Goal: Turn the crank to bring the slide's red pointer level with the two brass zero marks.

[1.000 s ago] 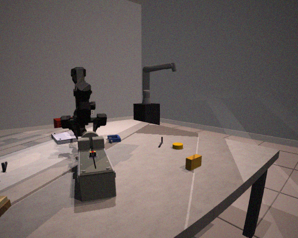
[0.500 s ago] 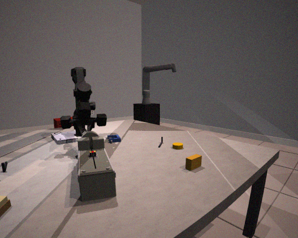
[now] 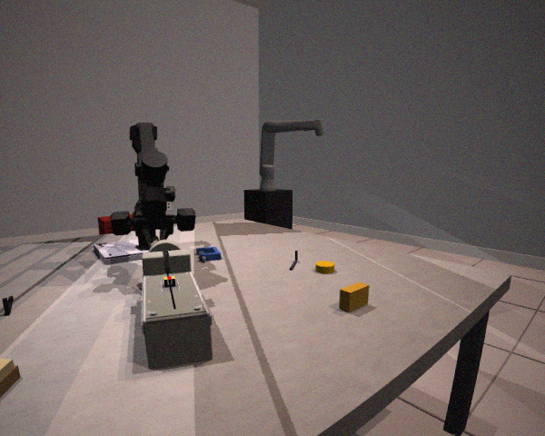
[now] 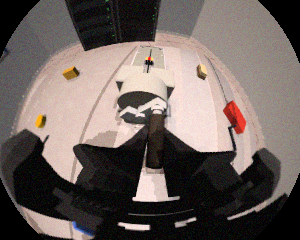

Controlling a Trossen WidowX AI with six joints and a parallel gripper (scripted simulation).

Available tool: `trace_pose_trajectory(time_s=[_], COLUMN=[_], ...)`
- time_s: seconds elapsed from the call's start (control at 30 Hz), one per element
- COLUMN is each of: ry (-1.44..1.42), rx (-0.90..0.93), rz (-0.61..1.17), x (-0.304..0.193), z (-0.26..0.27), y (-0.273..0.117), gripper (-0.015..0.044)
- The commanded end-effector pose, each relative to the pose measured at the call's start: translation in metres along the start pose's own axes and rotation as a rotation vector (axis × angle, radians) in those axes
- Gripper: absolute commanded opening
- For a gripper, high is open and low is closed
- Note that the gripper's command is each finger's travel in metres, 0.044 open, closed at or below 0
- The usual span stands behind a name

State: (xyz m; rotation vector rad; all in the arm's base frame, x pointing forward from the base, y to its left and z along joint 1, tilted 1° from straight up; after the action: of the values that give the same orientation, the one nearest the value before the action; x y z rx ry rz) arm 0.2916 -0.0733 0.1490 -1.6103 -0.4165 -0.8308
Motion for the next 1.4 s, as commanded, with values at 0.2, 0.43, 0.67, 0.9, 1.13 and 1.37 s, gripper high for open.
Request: trace_pose_trajectory(time_s=[0.2,0.43,0.67,0.9,1.13,1.37], ry=[0.002,0.002,0.002,0.002,0.002,0.003], rx=[0.006,0.006,0.006,0.006,0.006,0.006], rz=[-0.002,-0.002,-0.002,-0.002,-0.002,-0.002], x=[0.004,0.005,0.005,0.005,0.005,0.005], z=[0.006,0.011,0.013,0.015,0.017,0.019], y=[-0.004,-0.005,-0.005,-0.005,-0.005,-0.005], gripper=[0.0,0.0,0.0,0.0,0.0,0.0])
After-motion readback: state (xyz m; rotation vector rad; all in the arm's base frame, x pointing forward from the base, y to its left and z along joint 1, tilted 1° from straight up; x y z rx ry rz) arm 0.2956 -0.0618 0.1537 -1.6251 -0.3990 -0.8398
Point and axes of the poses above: the point midway between the two fingers, 35 mm back from their tips, its own y axis out along the fingers, its own z axis across the jaws, x = y × z, the point moved 7 cm from there along -y, back along the fingers, and after that the axes turned 3 degrees about -y, right-handed, at the moved point
